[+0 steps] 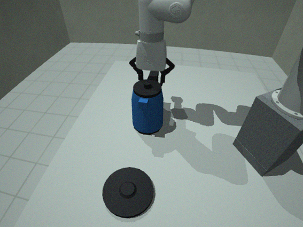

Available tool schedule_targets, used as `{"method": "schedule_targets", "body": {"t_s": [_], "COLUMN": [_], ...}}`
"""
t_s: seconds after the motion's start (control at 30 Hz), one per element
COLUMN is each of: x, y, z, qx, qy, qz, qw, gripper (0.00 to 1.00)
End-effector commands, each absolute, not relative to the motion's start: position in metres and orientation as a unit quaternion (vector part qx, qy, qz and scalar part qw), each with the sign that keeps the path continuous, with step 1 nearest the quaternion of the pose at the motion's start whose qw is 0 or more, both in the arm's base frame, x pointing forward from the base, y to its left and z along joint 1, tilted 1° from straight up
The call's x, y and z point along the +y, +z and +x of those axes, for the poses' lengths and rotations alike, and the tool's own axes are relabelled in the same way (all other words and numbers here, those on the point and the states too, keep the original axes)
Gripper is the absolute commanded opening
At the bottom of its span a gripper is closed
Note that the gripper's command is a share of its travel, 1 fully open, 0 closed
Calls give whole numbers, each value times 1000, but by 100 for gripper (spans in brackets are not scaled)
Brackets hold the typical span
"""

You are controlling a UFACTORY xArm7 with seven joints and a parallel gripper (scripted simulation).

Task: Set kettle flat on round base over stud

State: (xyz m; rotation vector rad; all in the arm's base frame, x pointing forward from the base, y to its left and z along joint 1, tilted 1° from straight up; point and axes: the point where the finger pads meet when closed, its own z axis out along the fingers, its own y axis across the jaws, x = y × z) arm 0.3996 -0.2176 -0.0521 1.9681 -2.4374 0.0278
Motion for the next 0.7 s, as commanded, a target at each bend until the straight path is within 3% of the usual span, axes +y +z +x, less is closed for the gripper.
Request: {"method": "schedule_targets", "body": {"t_s": [0.0, 0.67], "x": [-219, -219], "y": [-58, -64], "z": [402, 402], "qx": [-778, -778], "qy": [12, 12], "qz": [628, 628], "qw": [4, 3], "gripper": [81, 81]}}
